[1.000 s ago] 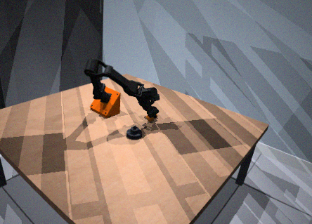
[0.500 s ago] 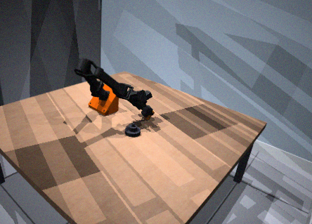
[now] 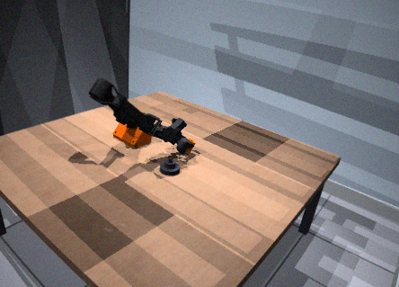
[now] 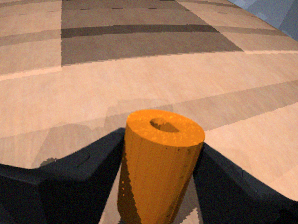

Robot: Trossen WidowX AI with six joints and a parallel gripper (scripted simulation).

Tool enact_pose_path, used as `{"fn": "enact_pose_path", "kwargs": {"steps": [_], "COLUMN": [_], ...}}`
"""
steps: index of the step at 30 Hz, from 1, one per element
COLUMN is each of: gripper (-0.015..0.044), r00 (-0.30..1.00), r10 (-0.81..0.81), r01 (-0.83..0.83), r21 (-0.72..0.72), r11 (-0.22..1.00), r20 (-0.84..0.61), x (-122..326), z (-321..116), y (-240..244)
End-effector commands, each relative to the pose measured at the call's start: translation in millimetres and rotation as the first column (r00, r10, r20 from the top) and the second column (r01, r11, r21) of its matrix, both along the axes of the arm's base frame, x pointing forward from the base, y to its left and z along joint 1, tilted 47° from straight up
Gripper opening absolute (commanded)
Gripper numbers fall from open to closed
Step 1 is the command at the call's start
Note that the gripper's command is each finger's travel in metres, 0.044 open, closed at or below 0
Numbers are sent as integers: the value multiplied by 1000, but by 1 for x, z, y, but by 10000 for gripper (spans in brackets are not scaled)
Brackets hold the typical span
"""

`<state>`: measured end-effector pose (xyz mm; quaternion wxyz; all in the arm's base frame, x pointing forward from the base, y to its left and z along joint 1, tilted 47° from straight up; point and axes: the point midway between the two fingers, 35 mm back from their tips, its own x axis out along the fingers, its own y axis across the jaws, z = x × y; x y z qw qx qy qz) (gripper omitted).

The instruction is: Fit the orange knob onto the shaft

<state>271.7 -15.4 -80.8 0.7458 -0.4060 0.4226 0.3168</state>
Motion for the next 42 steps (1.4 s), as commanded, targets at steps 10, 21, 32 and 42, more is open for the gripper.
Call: {"fn": "enact_pose_path", "kwargs": {"steps": [10, 21, 32, 42], "gripper": [179, 258, 260, 260], "r00": [991, 994, 994, 994], "r10": [70, 60, 60, 60], "r01": [-88, -72, -72, -72], "r21": [172, 132, 132, 132], "r11": [981, 989, 989, 989], "r20": [111, 86, 86, 86], "x": [-10, -9, -9, -9], "z": [4, 5, 5, 5], "y": [-11, -10, -10, -10]}}
